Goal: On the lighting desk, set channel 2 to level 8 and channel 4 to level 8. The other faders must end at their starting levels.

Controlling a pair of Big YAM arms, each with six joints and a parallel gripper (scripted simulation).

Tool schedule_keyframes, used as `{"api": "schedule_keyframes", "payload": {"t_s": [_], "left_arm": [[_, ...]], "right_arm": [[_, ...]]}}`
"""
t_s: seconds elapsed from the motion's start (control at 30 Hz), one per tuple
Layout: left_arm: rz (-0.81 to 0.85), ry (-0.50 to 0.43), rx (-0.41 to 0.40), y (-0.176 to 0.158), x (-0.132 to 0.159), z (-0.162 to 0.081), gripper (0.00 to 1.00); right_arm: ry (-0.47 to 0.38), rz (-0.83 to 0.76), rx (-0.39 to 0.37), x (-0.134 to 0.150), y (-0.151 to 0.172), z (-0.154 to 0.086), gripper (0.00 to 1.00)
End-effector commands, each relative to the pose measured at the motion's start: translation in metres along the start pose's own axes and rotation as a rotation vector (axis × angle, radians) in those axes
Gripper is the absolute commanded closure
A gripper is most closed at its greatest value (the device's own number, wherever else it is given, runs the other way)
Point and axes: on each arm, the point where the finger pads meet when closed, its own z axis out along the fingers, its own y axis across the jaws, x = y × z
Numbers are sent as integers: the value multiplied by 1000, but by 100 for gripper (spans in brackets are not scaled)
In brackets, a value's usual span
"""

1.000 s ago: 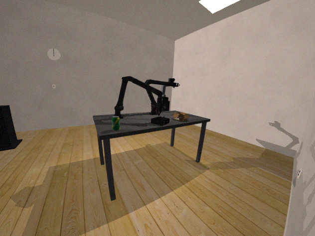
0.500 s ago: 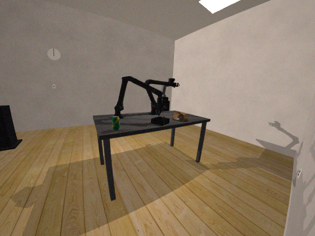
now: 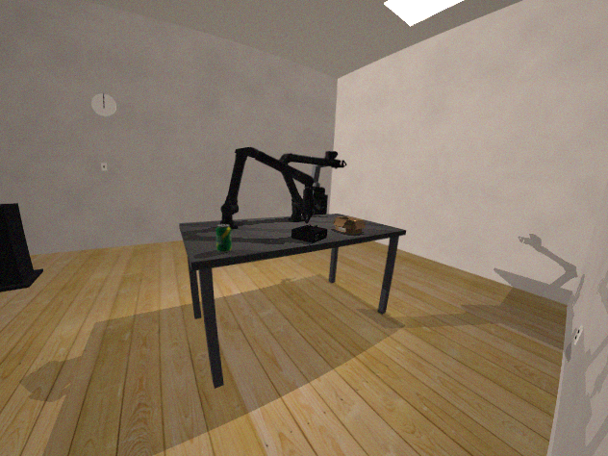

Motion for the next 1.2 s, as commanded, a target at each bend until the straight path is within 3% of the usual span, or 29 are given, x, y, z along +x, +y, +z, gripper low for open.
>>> {"api": "schedule_keyframes", "payload": {"t_s": [0.0,1.17], "left_arm": [[12,-28,0,1,-20,0,0],[12,-28,0,1,-20,0,0]], "right_arm": [[-4,6,3,-5,2,11,100],[-7,6,2,-6,2,17,100]]}}
